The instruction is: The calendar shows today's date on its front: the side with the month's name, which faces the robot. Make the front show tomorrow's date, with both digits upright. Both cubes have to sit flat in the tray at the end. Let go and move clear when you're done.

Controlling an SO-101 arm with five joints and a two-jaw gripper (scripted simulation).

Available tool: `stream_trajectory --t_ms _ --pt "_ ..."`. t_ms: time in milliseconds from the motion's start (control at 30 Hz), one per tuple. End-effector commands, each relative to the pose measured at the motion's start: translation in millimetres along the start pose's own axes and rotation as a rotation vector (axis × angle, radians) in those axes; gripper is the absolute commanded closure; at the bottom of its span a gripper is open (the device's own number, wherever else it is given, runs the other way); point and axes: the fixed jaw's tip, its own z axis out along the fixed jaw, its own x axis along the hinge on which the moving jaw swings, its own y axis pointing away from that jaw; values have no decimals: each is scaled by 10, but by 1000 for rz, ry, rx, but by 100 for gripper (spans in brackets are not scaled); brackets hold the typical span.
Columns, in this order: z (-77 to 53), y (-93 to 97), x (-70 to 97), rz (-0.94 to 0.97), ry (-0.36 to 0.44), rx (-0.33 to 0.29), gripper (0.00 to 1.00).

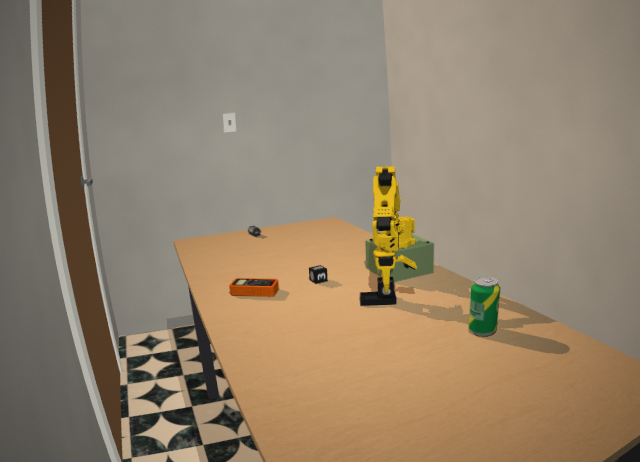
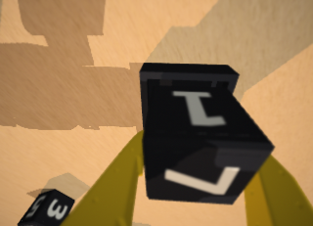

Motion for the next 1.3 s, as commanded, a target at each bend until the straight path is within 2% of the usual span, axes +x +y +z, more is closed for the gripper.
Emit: stream_trajectory --t_ms 0,267,900,1267 --pt "-55 -52 -7 -11 3 25 100" --pt "-84 -48 -8 -11 3 25 100" --pt "-360 25 -25 -11 3 25 100" --pt "-379 31 -26 -11 3 25 100"
